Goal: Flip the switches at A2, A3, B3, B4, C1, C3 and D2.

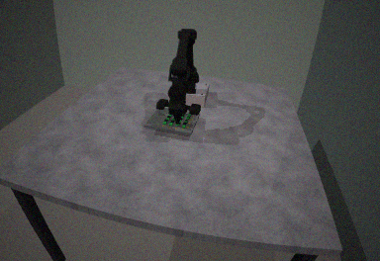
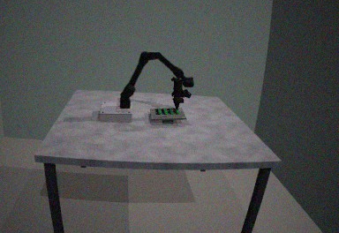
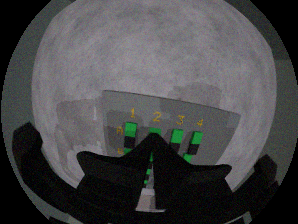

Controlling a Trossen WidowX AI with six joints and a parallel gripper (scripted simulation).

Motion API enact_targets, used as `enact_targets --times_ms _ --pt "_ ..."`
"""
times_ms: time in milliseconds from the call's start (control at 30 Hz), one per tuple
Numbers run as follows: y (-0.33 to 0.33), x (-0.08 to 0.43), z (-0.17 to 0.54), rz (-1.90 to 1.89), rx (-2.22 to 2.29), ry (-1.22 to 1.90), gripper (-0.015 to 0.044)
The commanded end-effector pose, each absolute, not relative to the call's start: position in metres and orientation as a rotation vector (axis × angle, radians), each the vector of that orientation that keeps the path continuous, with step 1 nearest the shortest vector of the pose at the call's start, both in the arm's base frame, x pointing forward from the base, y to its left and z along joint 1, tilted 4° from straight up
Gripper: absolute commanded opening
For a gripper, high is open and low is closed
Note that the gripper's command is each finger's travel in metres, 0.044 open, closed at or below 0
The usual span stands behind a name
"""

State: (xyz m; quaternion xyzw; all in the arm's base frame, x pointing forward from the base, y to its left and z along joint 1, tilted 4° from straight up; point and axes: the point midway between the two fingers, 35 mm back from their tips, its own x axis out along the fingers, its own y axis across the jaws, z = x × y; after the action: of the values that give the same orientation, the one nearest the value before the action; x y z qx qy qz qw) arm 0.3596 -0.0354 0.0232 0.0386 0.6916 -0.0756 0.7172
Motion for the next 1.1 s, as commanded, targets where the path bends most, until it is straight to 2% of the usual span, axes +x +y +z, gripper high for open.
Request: enact_targets --times_ms 0,800,967,1067 --pt "-0.036 0.360 0.022 -0.167 0.080 1.529 0.0000" --pt "-0.036 0.360 0.019 -0.167 0.080 1.529 0.0000" --pt "-0.032 0.356 0.080 -0.167 0.078 1.505 0.0000" --pt "-0.032 0.356 0.084 -0.167 0.078 1.503 0.0000"
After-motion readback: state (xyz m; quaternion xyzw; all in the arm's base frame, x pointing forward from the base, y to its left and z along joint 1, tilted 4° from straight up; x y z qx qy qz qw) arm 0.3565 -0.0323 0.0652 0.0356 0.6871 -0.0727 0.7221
